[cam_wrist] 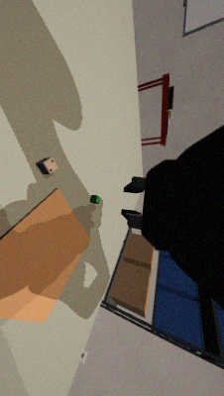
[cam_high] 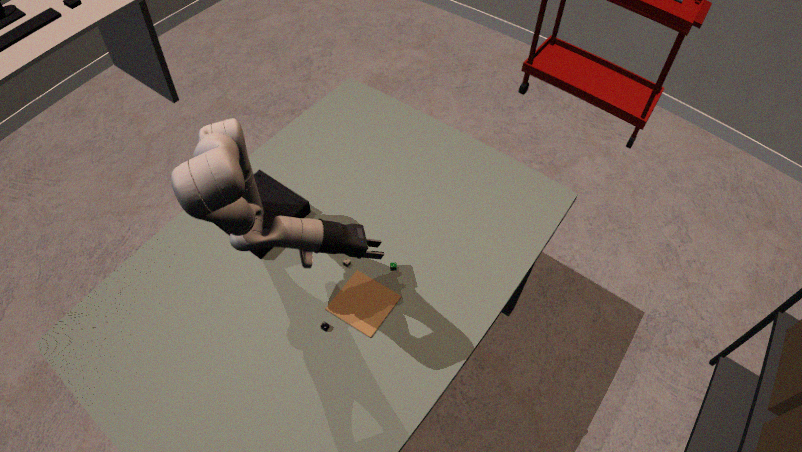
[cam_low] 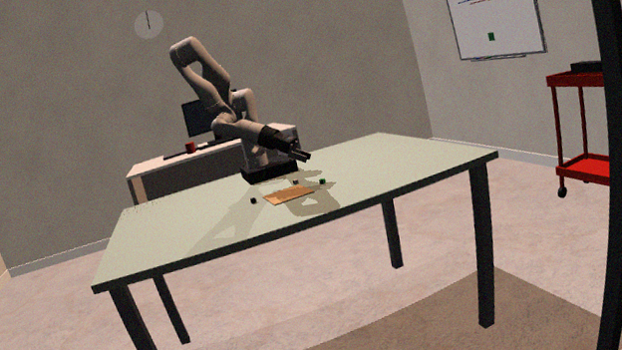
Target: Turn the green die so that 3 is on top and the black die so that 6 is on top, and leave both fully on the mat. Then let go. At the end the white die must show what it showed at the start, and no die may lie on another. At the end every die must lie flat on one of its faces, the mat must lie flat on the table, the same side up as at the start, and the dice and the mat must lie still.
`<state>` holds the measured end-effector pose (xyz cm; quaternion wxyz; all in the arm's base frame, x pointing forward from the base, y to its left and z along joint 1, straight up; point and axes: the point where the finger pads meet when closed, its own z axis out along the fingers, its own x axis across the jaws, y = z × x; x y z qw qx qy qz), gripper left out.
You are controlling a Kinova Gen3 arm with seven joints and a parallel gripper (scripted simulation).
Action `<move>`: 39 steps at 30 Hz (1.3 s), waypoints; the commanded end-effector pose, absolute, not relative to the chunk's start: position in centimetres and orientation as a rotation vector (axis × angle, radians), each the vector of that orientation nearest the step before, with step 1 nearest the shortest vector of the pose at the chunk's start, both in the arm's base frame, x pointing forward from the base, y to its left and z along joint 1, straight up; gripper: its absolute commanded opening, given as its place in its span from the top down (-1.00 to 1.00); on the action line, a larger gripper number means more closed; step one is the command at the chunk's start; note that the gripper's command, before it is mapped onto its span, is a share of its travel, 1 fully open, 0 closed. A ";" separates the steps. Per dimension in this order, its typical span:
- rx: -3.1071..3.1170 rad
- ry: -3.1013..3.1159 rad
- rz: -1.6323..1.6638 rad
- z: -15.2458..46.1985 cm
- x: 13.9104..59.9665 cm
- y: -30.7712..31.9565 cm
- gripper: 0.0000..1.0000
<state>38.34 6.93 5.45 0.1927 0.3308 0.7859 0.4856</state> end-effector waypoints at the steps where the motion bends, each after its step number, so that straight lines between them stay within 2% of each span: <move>1: 0.924 2.208 1.358 5.6 38.4 7.0 -0.27; 20: 0.963 2.302 1.247 5.9 38.8 7.4 -0.27; 39: 1.043 2.489 0.992 6.5 39.5 8.4 -0.27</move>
